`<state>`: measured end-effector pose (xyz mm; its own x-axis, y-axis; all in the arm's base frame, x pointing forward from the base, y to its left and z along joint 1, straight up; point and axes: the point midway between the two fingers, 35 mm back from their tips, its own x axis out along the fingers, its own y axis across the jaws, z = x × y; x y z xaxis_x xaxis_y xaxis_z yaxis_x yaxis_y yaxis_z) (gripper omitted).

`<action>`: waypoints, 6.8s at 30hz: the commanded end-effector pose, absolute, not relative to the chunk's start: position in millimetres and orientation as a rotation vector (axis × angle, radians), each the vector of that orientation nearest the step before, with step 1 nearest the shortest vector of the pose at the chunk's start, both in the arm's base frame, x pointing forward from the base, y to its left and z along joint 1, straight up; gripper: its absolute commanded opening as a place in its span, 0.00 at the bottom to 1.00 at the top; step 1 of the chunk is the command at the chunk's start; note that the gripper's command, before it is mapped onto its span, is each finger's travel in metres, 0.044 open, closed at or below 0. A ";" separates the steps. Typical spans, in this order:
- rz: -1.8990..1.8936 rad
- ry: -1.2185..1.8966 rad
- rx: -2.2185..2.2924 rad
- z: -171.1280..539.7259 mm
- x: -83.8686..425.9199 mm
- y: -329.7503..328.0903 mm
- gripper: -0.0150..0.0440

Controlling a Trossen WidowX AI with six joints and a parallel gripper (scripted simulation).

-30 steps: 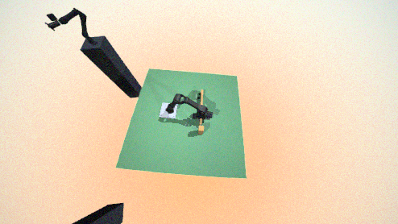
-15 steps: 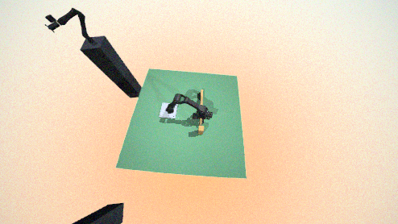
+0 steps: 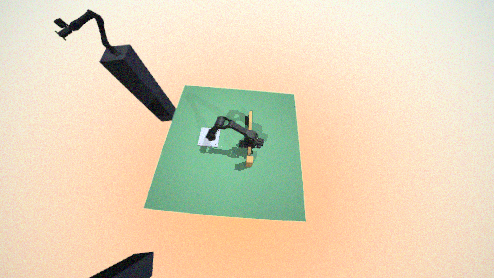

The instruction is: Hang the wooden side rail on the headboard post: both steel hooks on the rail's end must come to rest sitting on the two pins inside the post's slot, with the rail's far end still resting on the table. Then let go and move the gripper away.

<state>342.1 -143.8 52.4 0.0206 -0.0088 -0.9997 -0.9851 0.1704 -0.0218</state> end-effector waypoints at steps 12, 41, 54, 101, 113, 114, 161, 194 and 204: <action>1.057 1.263 -1.114 61.8 343.6 -144.2 0.25; 1.057 1.263 -1.114 66.6 343.4 -144.2 0.25; 1.057 1.263 -1.114 68.8 343.4 -144.1 0.25; 1.057 1.263 -1.114 76.6 343.1 -144.0 0.25; 1.057 1.263 -1.114 78.6 343.0 -144.0 0.25; 1.057 1.263 -1.114 78.8 343.0 -144.0 0.25; 1.057 1.264 -1.115 79.2 345.3 -147.5 0.25; 1.056 1.264 -1.115 75.5 344.1 -151.2 0.25; 1.056 1.264 -1.115 74.9 342.7 -152.0 0.25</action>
<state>343.2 -149.2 73.1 0.0303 -0.0057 -0.9995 -0.9868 0.1589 -0.0308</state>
